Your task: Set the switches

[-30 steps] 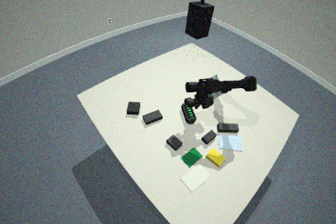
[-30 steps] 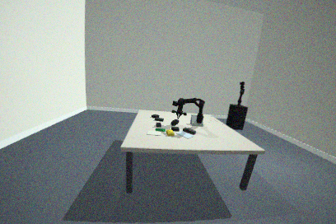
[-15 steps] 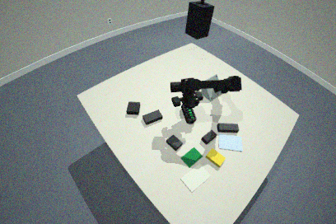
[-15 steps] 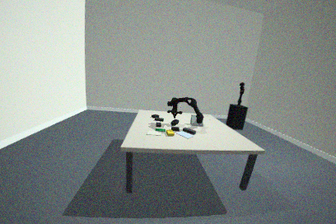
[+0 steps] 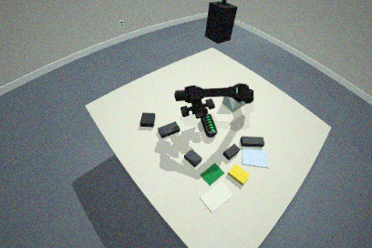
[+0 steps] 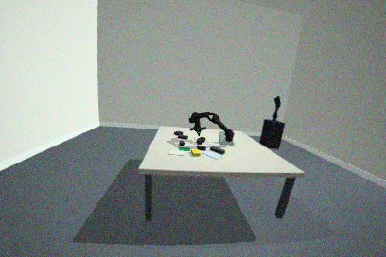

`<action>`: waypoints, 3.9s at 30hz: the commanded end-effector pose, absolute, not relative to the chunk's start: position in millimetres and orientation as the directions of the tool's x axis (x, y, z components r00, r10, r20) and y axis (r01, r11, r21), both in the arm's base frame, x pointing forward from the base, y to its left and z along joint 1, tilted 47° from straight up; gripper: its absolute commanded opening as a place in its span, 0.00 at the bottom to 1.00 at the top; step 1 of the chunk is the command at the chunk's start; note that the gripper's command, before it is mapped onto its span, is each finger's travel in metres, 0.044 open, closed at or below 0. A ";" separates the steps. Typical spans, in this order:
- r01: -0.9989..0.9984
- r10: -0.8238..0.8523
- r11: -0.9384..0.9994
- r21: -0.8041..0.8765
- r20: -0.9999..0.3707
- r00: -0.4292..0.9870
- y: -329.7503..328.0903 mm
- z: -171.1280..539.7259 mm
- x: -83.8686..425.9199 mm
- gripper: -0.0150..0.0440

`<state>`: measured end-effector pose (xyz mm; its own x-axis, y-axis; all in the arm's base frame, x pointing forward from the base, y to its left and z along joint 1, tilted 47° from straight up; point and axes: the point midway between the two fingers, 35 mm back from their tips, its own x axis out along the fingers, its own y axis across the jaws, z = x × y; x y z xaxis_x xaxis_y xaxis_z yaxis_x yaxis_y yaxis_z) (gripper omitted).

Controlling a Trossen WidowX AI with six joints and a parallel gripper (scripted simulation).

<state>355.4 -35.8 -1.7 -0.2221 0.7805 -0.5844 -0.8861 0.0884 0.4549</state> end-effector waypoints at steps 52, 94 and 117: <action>-0.869 0.774 0.048 0.493 -0.568 -0.280 2.1 -35.0 352.8 0.25; -0.874 0.754 0.216 0.435 -0.643 -0.133 -33.4 29.2 334.4 0.25; -0.896 0.726 0.294 0.333 -0.688 -0.018 -13.5 42.6 301.3 0.25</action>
<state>301.9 -17.1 45.0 -0.0180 0.7223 -0.6914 -0.8981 0.2923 0.3287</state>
